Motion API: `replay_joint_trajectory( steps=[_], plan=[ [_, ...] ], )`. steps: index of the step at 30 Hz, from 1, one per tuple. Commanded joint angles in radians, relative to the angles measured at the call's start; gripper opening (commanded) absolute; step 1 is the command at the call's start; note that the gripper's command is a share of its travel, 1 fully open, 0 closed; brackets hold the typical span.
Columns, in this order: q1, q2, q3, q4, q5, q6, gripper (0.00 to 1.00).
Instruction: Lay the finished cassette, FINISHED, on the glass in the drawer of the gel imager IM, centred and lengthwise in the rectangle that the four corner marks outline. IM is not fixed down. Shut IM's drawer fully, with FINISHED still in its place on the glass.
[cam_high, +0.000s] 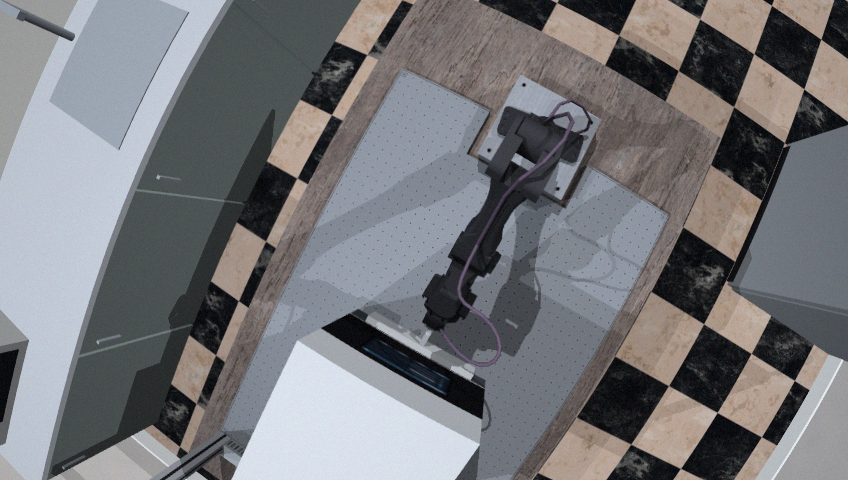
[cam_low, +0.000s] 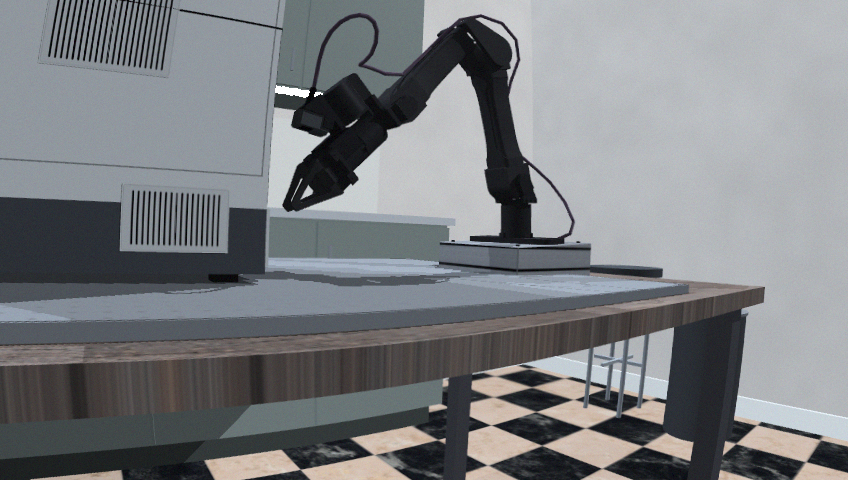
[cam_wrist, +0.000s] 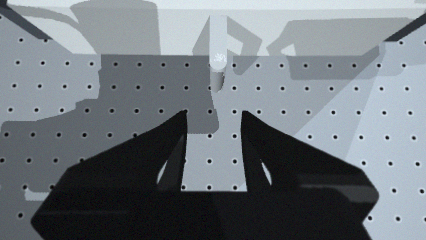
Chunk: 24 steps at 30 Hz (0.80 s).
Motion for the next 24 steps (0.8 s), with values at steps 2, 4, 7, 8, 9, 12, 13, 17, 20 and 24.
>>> replay_joint_trajectory(
  steps=[2, 4, 7, 8, 9, 12, 13, 17, 20, 24],
  plan=[
    [-0.016, -0.012, -0.001, -0.016, -0.007, -0.005, 0.35],
    [-0.016, -0.012, -0.001, -0.016, -0.007, -0.005, 0.35],
    [-0.016, -0.012, -0.001, -0.016, -0.007, -0.005, 0.35],
    [-0.016, -0.012, -0.001, -0.016, -0.007, -0.005, 0.35],
    [-0.016, -0.012, -0.001, -0.016, -0.007, -0.005, 0.35],
    [-0.016, -0.012, -0.001, -0.016, -0.007, -0.005, 0.35],
    [-0.016, -0.012, -0.001, -0.016, -0.007, -0.005, 0.35],
    [-0.016, -0.012, -0.001, -0.016, -0.007, -0.005, 0.35],
    [-0.016, -0.012, -0.001, -0.016, -0.007, -0.005, 0.35],
    [-0.016, -0.042, 0.041, -0.069, -0.005, -0.009, 0.35]
  ],
)
